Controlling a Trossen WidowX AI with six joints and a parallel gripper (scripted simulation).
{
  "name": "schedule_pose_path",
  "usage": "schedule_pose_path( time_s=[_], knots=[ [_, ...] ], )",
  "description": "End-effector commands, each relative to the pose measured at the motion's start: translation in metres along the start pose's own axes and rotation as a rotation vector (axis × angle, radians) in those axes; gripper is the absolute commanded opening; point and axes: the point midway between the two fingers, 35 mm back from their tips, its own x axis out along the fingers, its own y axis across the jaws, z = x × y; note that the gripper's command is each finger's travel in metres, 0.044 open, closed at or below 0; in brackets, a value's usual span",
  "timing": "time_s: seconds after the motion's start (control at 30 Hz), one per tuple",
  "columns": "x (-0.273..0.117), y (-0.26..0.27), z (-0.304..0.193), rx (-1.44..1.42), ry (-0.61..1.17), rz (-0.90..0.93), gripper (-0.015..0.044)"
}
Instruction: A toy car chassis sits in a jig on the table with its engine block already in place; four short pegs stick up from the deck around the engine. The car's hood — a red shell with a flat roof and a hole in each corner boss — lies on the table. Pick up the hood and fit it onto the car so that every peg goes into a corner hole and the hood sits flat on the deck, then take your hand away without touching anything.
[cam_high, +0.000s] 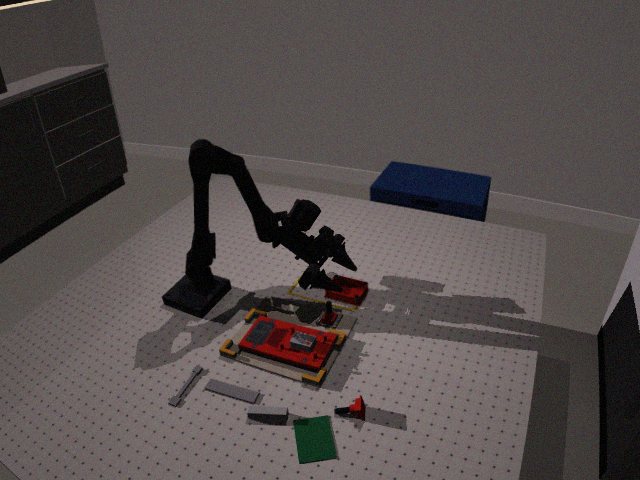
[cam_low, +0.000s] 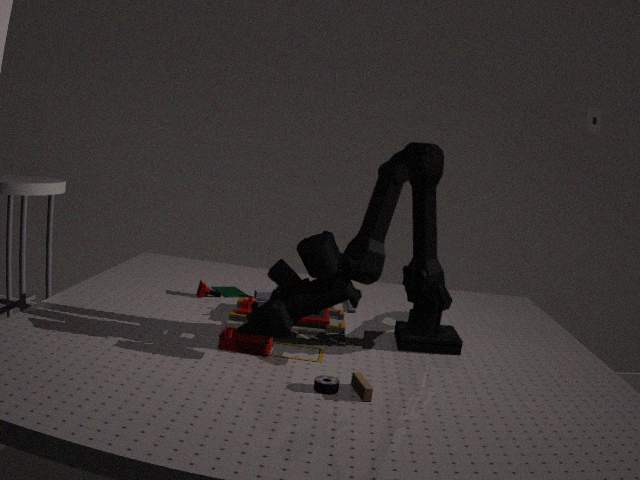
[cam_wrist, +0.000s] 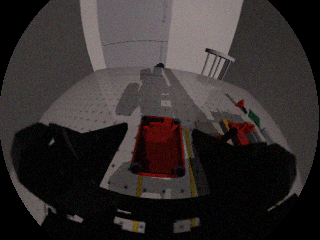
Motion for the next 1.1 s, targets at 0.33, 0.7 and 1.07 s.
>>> schedule_pose_path(
  time_s=[0.33,0.7,1.07],
  knots=[
    [0.003,-0.002,-0.011,0.000,0.006,-0.003,0.0440],
    [0.005,-0.002,-0.015,0.000,0.006,-0.003,0.0440],
    [0.008,-0.002,-0.020,0.000,0.006,-0.003,0.0440]
  ],
)
